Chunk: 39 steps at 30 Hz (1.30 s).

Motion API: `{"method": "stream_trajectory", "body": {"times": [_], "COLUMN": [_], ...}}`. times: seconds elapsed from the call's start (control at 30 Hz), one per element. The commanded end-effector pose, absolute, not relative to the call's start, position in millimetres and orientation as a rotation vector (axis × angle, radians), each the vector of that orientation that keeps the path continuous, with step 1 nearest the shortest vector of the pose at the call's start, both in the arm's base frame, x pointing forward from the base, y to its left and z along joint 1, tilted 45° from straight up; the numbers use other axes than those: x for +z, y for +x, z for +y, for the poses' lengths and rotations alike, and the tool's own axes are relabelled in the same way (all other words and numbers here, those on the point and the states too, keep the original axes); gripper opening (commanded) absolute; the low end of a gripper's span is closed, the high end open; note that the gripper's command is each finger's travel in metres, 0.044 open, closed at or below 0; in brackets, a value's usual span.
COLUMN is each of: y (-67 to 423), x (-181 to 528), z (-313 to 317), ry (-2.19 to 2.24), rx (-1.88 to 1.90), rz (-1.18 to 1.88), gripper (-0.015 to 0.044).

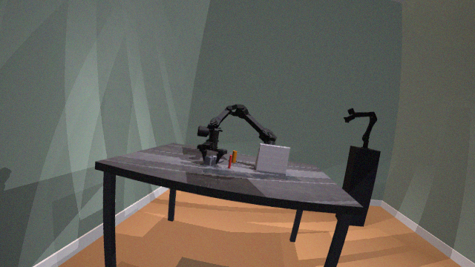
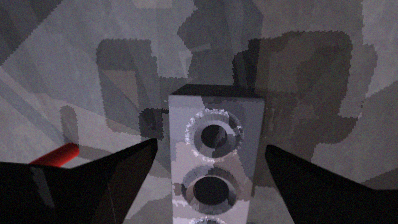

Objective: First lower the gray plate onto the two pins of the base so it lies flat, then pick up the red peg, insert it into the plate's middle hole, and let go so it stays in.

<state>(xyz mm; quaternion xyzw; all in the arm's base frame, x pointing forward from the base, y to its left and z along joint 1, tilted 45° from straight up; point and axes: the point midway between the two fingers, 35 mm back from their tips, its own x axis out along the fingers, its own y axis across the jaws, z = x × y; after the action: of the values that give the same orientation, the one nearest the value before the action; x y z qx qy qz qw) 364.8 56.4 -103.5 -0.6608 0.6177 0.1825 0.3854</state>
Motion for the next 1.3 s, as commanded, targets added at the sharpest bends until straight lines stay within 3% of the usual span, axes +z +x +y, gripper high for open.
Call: {"method": "stream_trajectory", "body": {"times": [0.0,0.2,0.43,0.57,1.27], "y": [364.2,364.2,364.2,364.5,362.1], "x": [-104.3,-104.3,-104.3,-102.6,-60.0], "z": [53.8,53.8,53.8,55.2,97.2], "ry": [-1.687,-1.687,-1.687,-1.686,-1.680], "rx": [0.464,0.464,0.464,0.465,0.472], "rz": [1.578,1.578,1.578,1.578,1.575], "gripper": [0.0309,0.0151,0.0105,0.0000,0.0000]}}
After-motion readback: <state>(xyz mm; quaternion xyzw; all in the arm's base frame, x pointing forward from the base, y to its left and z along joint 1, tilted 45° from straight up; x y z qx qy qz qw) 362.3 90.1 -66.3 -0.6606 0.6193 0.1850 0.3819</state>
